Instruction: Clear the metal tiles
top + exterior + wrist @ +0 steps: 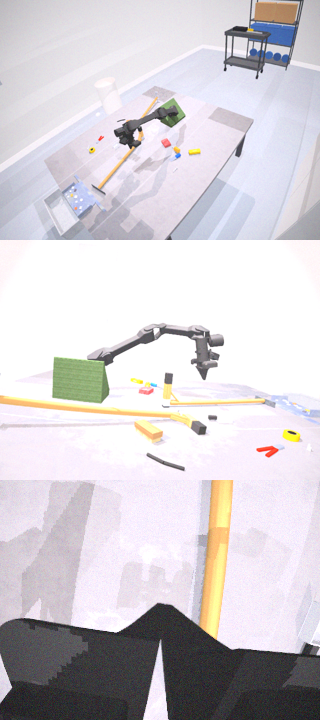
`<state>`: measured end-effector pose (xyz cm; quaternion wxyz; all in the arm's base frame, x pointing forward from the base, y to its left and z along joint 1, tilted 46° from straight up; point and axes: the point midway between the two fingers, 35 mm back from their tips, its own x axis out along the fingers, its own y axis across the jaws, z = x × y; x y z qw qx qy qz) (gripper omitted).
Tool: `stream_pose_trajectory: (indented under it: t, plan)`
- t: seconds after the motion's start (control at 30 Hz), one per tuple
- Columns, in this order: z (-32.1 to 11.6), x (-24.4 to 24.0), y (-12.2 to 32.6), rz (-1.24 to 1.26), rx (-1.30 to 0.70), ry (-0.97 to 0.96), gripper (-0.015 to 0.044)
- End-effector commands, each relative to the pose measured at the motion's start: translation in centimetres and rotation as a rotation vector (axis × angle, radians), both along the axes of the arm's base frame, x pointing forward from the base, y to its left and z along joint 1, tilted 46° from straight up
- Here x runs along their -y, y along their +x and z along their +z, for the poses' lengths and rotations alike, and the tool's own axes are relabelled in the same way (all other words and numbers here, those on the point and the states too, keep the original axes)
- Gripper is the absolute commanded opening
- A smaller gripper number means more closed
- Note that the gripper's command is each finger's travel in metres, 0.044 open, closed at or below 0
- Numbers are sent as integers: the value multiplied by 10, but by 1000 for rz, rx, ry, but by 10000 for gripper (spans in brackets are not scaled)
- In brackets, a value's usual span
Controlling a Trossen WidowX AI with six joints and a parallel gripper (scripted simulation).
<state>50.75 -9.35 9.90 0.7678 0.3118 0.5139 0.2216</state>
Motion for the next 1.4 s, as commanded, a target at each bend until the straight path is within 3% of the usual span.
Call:
stream_pose_trajectory:
  t: [0.0,1.37]
  plan:
    - [-7,-5,2,-4,-7,-3,0]
    - [-65,-66,15,-5,-5,2,0]
